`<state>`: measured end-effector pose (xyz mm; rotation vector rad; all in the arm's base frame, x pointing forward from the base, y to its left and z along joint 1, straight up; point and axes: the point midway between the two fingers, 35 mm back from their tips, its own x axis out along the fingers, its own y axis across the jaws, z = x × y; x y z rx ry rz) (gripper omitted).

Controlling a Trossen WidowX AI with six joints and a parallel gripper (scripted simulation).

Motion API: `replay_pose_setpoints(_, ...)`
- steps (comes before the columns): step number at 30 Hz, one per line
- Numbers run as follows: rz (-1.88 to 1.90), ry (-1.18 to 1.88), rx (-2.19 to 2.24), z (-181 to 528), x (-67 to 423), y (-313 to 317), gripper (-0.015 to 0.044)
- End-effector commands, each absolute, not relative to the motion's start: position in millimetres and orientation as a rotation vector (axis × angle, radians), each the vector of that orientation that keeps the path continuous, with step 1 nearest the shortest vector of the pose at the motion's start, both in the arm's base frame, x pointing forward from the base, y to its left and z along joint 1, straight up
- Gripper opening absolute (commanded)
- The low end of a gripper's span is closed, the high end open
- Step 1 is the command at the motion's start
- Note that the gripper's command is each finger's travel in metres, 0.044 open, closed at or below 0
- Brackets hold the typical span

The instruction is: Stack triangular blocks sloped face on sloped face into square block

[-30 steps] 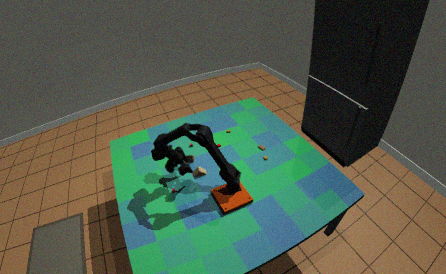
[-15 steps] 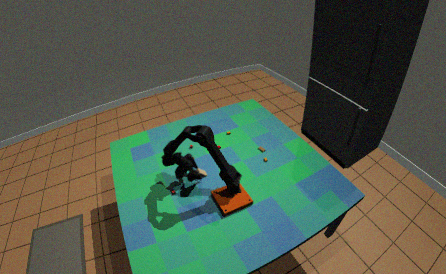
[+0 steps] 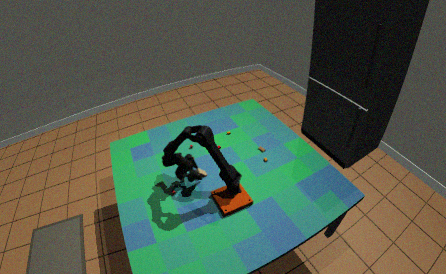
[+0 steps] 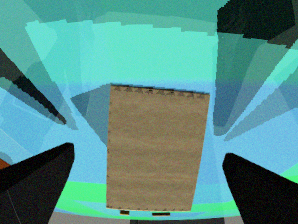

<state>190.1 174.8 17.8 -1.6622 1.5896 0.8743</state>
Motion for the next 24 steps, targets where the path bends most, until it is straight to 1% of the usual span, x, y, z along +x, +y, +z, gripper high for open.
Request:
replay_pose_setpoints(1,0.873,1.594,-1.662,16.5,189.3,174.1,0.0440)
replay_pose_setpoints(7,0.873,1.594,-1.662,16.5,189.3,174.1,0.0440)
replay_pose_setpoints(17,0.874,1.590,-1.663,17.6,190.0,174.7,0.0177)
replay_pose_setpoints(24,0.874,1.590,-1.663,17.6,190.0,174.7,0.0131)
